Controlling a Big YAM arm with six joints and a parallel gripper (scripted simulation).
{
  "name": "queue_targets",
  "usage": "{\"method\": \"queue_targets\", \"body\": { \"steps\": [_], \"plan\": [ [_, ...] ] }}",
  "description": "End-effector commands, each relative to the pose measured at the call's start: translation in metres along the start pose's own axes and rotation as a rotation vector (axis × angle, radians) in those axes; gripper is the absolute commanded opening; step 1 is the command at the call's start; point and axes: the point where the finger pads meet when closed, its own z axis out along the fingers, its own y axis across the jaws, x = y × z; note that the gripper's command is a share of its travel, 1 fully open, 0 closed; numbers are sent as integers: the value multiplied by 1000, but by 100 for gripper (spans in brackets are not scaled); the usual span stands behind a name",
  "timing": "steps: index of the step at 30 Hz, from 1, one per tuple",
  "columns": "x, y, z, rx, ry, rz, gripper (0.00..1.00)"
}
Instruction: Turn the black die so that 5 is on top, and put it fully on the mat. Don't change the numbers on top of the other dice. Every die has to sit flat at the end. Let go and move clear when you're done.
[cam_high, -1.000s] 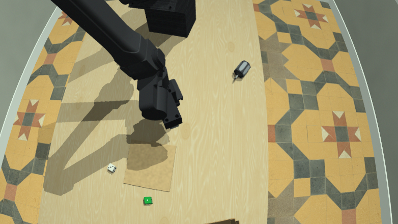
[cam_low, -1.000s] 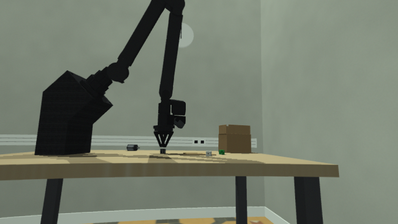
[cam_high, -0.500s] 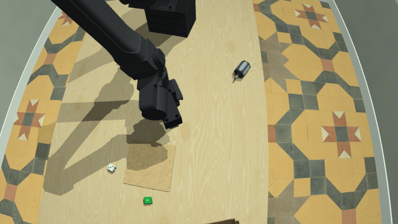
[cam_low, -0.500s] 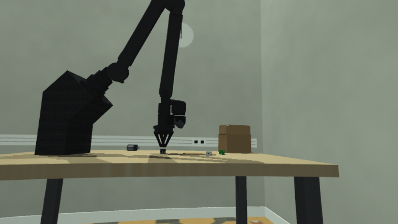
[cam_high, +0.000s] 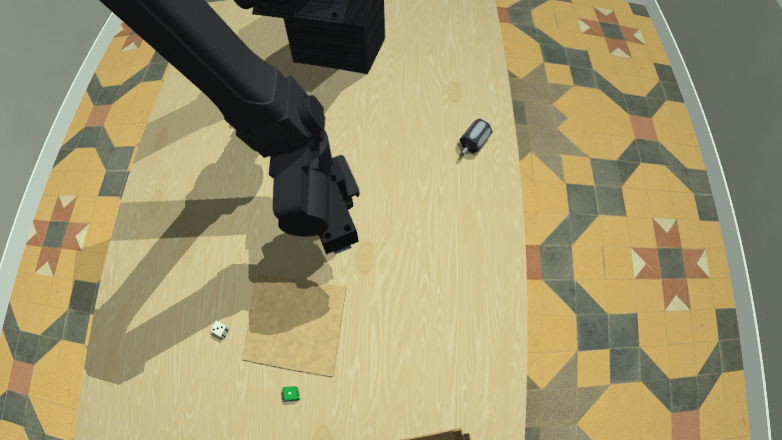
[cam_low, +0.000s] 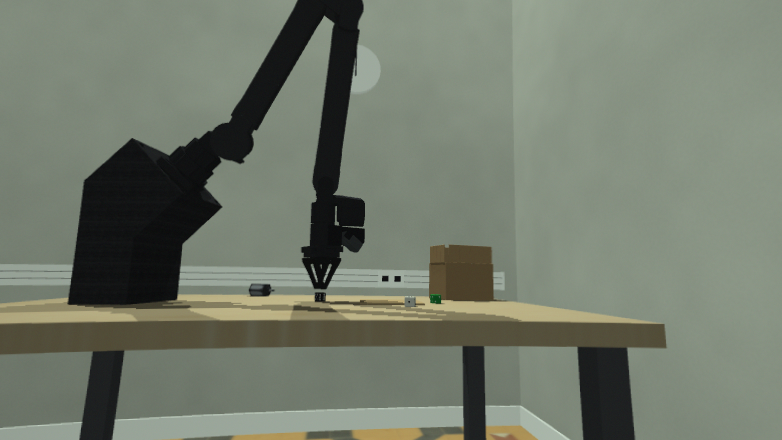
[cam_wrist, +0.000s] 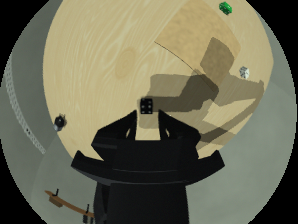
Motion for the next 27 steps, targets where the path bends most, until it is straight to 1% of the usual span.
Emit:
{"method": "queue_targets", "body": {
  "steps": [1, 6, 8, 11, 13, 19, 25, 27],
  "plan": [
    [7, -2, -1, 3, 4, -4, 34],
    [7, -2, 0, 3, 6, -4, 34],
    [11, 0, 4, 0, 16, -7, 34],
    [8, 0, 2, -1, 8, -9, 34],
    [11, 0, 6, 0, 16, -7, 34],
    [3, -3, 14, 4, 3, -3, 34],
    [3, -3, 23, 5, 3, -3, 34],
    [3, -3, 23, 5, 3, -3, 34]
  ]
}}
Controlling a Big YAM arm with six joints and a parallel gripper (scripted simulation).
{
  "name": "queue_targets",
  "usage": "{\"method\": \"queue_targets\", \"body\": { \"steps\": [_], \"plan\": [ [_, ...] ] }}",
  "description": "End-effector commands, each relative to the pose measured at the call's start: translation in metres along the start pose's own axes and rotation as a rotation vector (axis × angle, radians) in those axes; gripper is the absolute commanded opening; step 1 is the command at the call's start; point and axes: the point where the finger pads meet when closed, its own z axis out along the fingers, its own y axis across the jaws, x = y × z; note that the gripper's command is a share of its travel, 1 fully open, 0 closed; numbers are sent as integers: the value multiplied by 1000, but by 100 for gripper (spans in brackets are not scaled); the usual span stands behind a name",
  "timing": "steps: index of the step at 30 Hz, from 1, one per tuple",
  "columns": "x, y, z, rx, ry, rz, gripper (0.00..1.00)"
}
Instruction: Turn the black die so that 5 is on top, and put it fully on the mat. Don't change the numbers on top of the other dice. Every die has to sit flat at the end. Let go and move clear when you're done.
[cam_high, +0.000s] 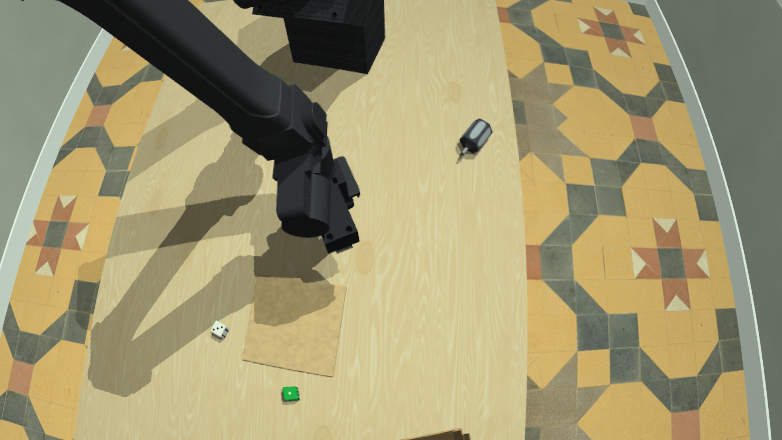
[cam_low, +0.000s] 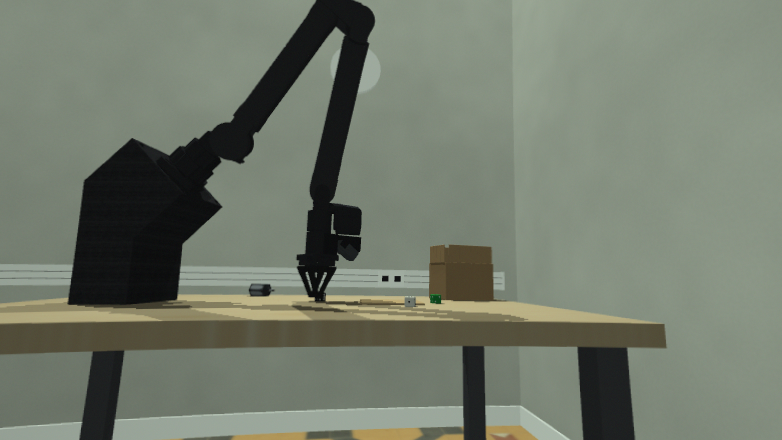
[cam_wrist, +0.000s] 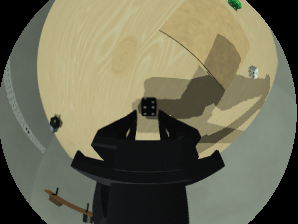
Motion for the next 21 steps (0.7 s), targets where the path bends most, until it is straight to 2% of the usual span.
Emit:
{"method": "queue_targets", "body": {
  "steps": [1, 4, 9, 21],
  "plan": [
    [-18, -9, -3, 17, -49, 2, 34],
    [-8, -7, 6, 12, -19, 1, 34],
    [-15, -9, 2, 16, -37, 3, 34],
    [-15, -8, 3, 15, -36, 3, 34]
  ]
}}
